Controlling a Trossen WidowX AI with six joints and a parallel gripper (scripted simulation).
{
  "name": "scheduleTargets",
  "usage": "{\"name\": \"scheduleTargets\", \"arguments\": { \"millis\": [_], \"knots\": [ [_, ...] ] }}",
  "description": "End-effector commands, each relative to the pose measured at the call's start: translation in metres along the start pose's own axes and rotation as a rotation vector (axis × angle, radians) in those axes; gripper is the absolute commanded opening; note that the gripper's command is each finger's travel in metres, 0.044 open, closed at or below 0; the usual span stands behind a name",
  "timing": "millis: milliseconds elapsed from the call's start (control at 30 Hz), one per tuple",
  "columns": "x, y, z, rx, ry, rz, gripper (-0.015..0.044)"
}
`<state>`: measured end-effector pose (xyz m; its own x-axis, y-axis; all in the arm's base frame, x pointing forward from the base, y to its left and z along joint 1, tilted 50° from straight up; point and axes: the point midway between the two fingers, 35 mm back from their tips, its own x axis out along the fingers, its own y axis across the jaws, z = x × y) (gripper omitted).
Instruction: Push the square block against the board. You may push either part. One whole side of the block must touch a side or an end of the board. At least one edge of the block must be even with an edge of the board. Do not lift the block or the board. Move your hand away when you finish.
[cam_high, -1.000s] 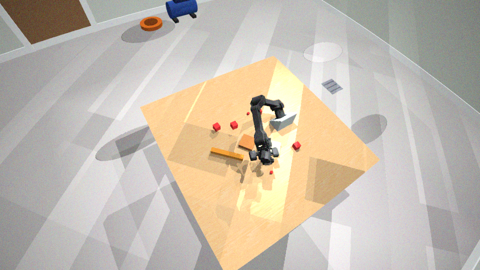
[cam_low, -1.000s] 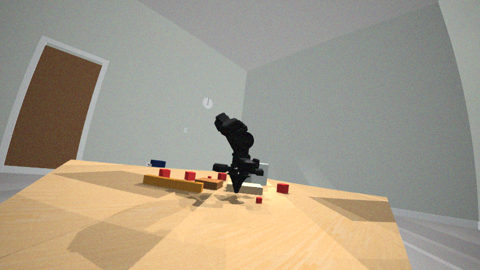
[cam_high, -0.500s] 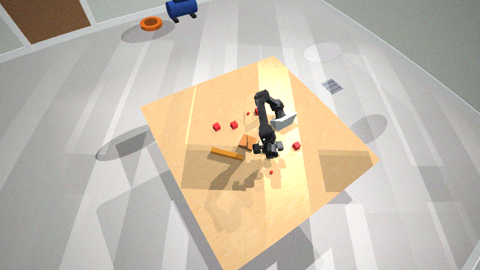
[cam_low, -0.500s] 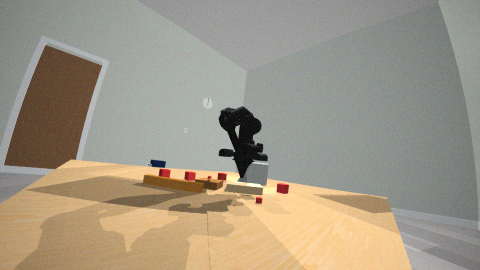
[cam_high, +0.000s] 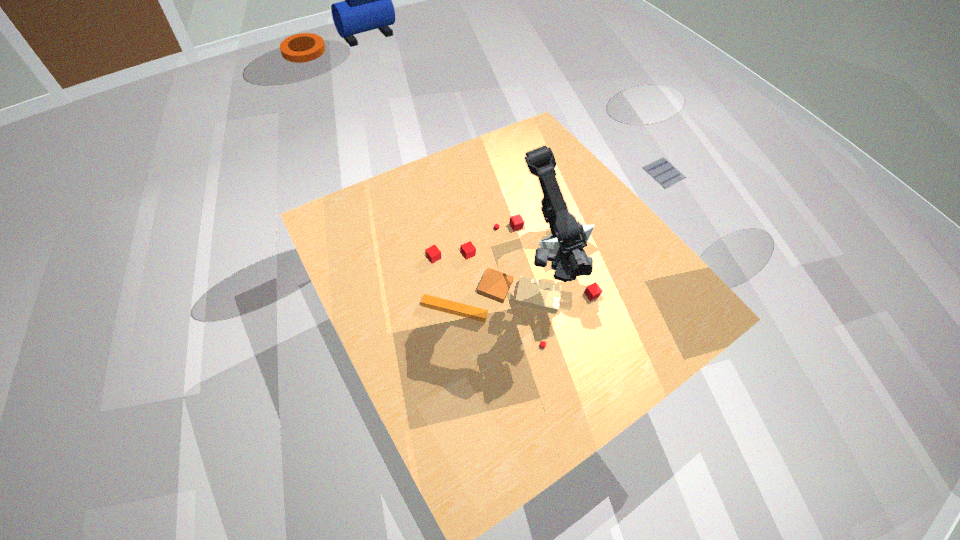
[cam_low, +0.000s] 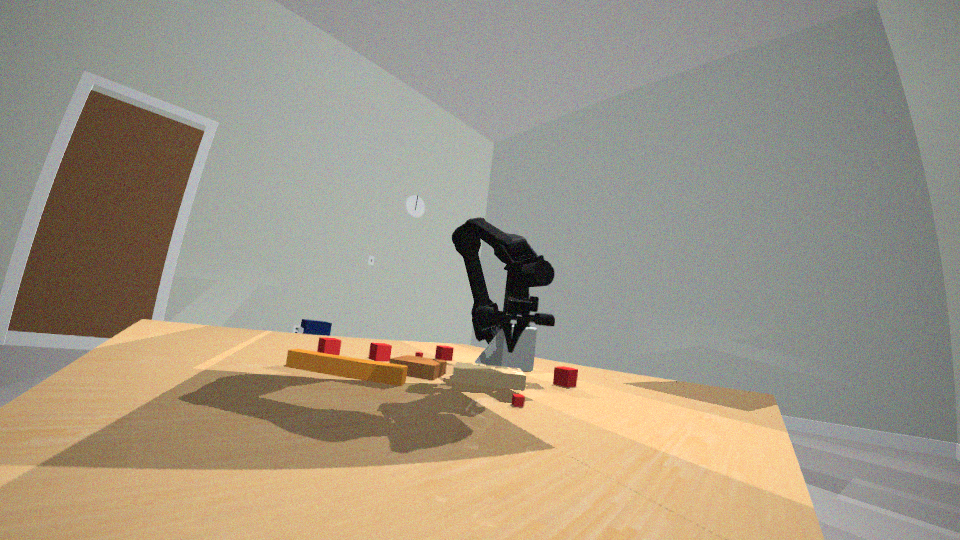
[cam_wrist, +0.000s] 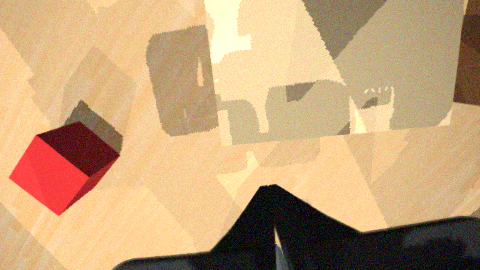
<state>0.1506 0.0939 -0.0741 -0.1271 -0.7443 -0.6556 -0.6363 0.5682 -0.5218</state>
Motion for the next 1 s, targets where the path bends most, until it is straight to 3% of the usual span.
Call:
{"name": "scheduleTargets", "arguments": {
  "millis": [0, 133, 300, 967],
  "knots": [
    [0.004, 0.003, -0.013, 0.049, 0.000, 0.007, 0.0000],
    [0.007, 0.003, -0.013, 0.049, 0.000, 0.007, 0.0000],
    [0.058, 0.004, -0.013, 0.049, -0.002, 0.007, 0.0000],
    [0.057, 0.004, -0.001, 0.050, -0.003, 0.007, 0.0000]
  ]
}}
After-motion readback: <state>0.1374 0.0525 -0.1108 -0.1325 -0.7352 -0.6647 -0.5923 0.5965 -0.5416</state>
